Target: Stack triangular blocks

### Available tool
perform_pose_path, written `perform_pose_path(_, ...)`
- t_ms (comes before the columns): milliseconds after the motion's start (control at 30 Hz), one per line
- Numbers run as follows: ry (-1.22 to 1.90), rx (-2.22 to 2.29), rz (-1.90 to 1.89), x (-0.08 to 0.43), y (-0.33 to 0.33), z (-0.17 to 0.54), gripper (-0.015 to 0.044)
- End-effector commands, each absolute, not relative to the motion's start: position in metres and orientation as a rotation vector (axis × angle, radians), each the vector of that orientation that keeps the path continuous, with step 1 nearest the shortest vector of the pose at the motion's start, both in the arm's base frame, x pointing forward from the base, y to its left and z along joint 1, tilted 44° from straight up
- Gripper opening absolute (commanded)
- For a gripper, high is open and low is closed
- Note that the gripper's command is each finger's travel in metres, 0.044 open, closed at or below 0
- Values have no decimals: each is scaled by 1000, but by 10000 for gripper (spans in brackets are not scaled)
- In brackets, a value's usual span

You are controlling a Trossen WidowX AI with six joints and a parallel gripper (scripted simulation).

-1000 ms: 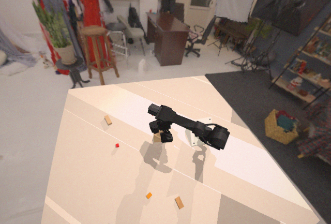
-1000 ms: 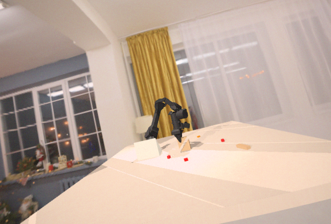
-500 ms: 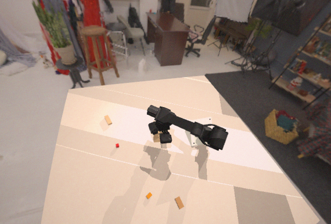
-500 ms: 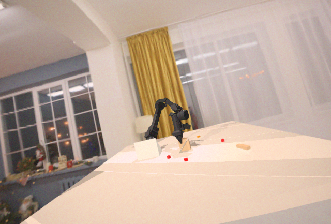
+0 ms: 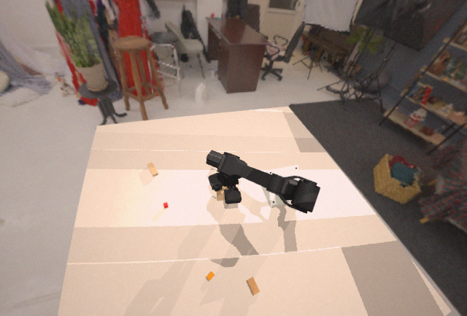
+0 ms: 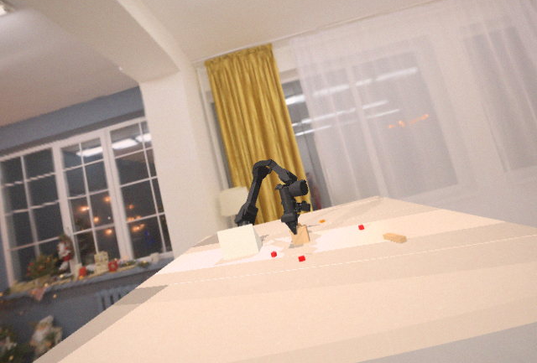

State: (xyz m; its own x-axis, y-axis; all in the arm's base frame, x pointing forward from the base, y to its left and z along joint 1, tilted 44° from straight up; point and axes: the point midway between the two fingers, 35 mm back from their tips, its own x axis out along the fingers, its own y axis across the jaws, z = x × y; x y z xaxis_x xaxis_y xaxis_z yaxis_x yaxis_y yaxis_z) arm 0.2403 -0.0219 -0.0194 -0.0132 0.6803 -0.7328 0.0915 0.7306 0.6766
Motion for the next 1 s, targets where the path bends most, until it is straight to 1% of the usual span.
perform_pose_path(0, 1534, 659, 523, 241, -21, -20, 0)
perform_pose_path(967, 1536, 666, 515, 241, -20, -20, 0)
